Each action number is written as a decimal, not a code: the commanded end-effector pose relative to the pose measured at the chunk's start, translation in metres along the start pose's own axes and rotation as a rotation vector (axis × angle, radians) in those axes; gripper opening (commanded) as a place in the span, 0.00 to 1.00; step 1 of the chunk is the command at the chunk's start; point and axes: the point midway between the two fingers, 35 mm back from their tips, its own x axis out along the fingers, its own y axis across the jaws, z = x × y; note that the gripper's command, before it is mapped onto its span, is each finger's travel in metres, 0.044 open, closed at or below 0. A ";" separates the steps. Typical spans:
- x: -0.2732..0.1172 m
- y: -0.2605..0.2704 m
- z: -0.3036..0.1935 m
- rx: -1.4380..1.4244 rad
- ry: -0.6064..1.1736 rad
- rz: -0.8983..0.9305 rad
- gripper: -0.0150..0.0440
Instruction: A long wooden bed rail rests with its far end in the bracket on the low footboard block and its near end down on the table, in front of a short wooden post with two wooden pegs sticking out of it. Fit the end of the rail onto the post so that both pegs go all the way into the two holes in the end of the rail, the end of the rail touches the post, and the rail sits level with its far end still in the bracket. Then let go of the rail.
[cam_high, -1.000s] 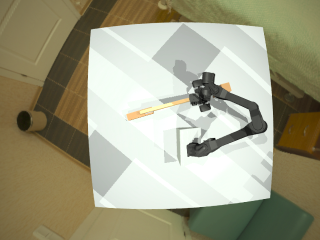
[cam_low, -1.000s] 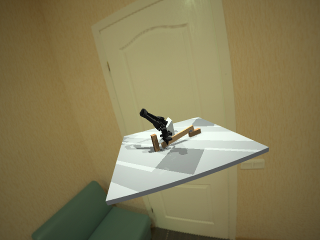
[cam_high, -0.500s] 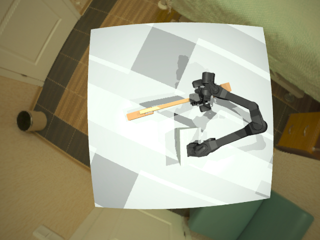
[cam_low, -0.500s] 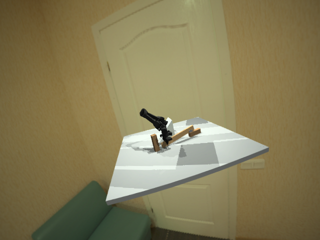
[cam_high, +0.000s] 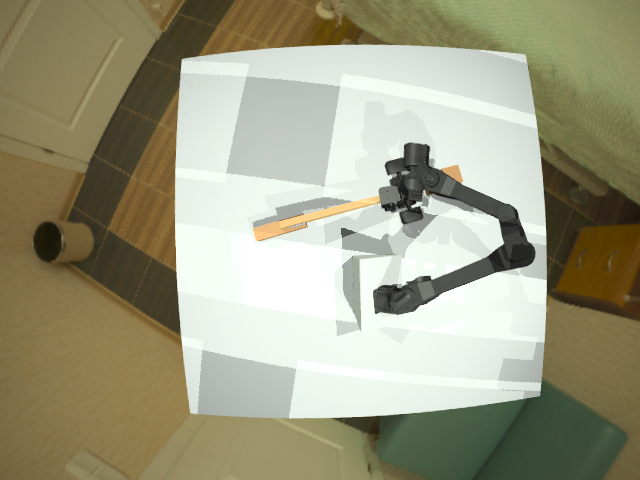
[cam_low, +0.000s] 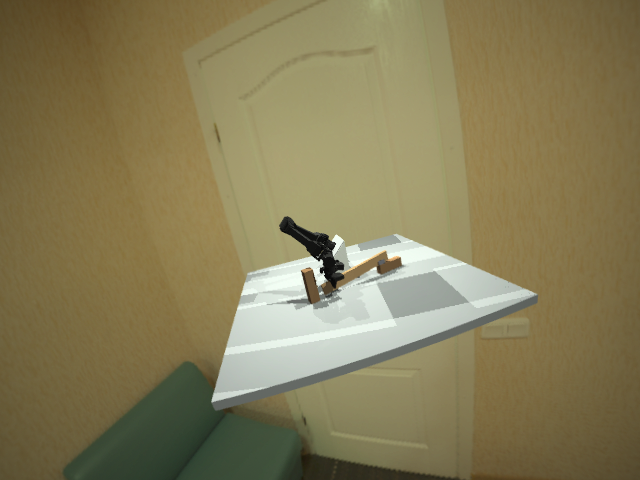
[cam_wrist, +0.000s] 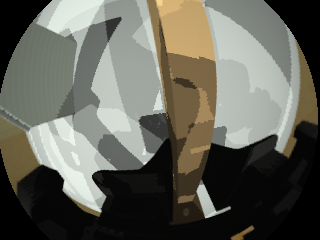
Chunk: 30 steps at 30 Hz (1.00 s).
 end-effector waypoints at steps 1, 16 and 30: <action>-0.005 -0.003 0.002 -0.004 -0.007 -0.011 0.25; -0.013 -0.004 0.002 -0.003 -0.008 -0.012 0.25; -0.020 -0.004 0.002 -0.003 -0.008 -0.012 0.25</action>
